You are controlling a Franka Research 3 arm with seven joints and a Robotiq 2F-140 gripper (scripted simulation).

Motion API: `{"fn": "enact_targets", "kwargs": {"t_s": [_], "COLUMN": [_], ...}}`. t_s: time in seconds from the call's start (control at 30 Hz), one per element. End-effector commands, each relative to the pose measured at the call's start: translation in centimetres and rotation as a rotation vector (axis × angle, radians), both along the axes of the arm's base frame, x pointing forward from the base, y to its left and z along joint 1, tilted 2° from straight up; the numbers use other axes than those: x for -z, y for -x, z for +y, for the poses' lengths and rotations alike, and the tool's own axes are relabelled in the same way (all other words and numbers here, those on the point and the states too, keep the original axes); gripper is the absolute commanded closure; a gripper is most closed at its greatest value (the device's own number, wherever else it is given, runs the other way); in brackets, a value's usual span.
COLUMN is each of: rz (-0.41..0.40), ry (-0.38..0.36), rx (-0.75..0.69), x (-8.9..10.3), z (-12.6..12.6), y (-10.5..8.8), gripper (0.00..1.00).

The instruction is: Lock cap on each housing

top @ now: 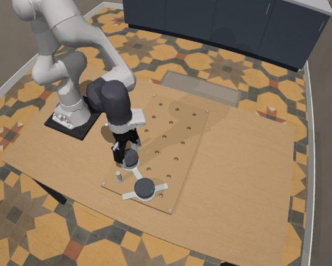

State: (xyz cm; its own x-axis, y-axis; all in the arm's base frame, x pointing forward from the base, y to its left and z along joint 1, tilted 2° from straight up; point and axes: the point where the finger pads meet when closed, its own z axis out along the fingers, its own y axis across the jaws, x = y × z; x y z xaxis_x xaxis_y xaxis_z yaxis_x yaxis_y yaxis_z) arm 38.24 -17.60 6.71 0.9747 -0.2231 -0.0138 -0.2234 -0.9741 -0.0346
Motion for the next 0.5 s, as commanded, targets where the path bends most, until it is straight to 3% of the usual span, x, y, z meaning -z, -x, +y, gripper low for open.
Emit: {"fn": "enact_targets", "kwargs": {"t_s": [0.0,0.47], "rz": [0.014,0.018], "ry": [0.009,0.010], "rx": [0.165,0.296], "x": [0.11,0.12], "z": [0.09,0.09], "y": [0.11,0.11], "gripper": [0.90,0.90]}}
